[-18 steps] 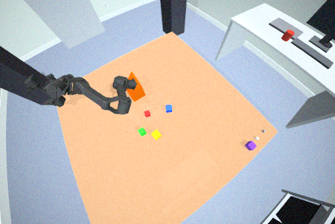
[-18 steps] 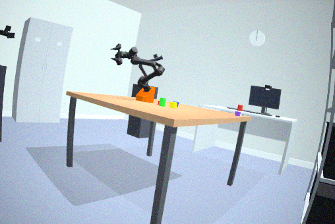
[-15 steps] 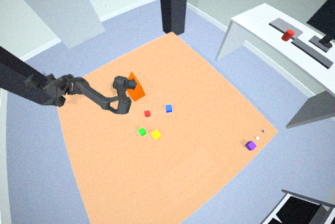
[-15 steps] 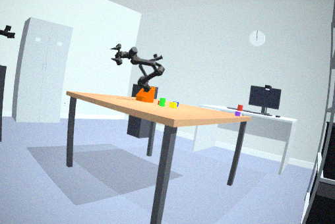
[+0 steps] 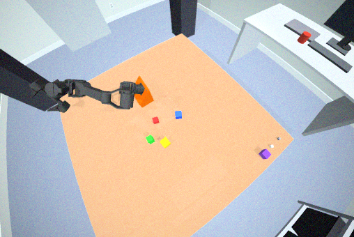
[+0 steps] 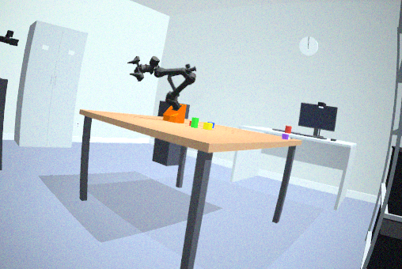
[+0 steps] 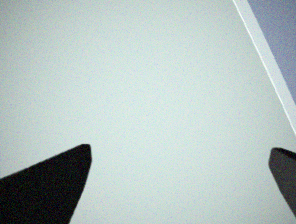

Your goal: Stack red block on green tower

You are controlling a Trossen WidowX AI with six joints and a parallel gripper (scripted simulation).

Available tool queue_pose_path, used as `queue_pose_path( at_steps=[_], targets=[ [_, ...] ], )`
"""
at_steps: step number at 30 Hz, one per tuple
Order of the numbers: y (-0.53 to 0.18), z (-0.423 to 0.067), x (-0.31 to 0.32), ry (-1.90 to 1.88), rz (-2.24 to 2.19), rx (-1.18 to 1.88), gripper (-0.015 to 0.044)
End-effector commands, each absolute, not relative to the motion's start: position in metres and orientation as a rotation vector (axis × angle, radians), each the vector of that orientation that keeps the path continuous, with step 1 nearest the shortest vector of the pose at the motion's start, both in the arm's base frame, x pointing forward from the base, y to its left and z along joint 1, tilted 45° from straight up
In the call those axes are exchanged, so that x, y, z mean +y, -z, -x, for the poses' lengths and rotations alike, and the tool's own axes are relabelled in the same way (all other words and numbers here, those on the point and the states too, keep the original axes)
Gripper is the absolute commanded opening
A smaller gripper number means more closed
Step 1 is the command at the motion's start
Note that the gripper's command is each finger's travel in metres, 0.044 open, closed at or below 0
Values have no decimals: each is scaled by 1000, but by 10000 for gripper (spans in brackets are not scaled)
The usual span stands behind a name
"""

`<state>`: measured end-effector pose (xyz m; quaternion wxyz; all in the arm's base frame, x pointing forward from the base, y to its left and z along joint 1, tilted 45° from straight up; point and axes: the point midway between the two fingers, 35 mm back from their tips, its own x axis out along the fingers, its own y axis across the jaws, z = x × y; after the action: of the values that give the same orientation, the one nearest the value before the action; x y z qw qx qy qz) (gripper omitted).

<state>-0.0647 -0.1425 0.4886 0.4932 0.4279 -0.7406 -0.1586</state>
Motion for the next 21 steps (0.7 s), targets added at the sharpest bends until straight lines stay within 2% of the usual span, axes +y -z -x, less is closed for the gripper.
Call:
queue_pose_path(
  at_steps=[1, 12, 21],
  targets=[
    [-486, 71, -153, 376, -1074, -1806, 440],
    [-463, 78, -199, 391, -1245, -1809, 440],
    [-434, 65, -243, 467, -1407, -1762, 440]
  ],
)
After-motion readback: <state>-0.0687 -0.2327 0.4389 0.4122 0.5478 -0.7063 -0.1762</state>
